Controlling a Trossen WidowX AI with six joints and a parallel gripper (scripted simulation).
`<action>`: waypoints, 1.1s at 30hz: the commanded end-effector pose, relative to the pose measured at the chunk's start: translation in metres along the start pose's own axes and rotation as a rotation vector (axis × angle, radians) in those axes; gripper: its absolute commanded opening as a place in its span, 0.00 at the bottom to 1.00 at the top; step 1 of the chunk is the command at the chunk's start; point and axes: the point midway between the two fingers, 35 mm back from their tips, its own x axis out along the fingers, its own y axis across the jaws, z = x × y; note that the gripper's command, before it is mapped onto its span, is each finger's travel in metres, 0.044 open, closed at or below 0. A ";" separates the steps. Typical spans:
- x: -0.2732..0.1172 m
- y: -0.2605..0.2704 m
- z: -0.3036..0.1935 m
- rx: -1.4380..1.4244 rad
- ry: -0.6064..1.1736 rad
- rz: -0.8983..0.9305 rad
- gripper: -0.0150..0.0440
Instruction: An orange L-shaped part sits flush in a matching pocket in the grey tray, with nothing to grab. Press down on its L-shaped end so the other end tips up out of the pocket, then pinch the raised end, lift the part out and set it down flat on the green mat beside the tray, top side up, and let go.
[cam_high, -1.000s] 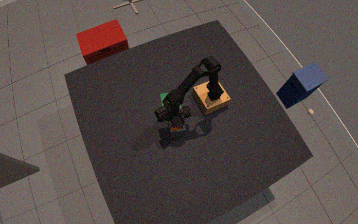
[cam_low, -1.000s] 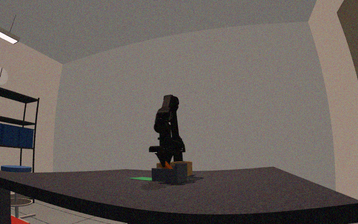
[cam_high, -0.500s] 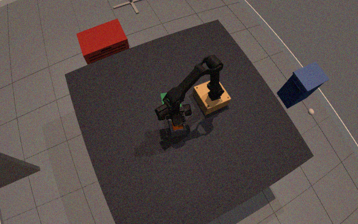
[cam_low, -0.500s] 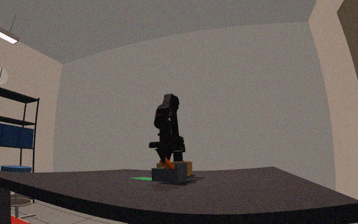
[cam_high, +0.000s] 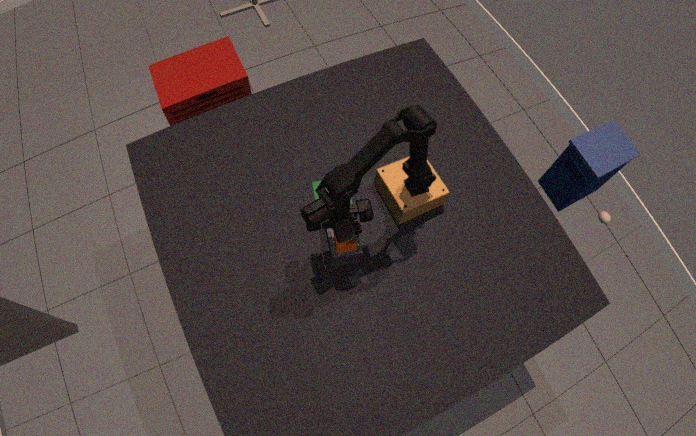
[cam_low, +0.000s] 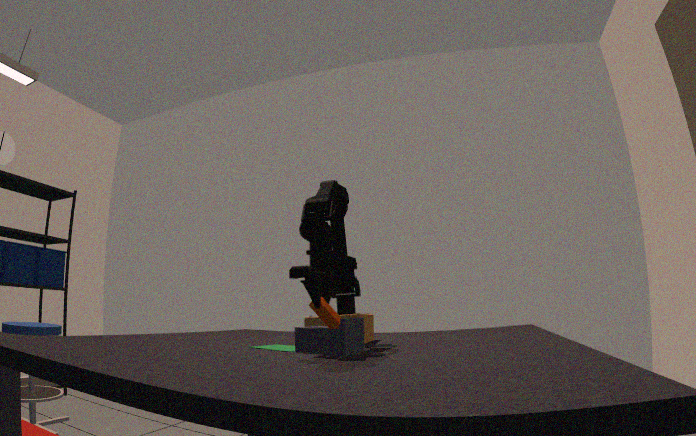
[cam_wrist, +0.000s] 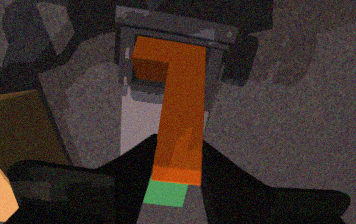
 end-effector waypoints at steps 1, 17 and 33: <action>-0.010 -0.001 0.001 0.005 -0.009 -0.010 0.25; -0.035 -0.001 0.001 0.005 -0.009 -0.010 0.25; -0.038 0.000 -0.024 0.005 -0.007 -0.010 0.25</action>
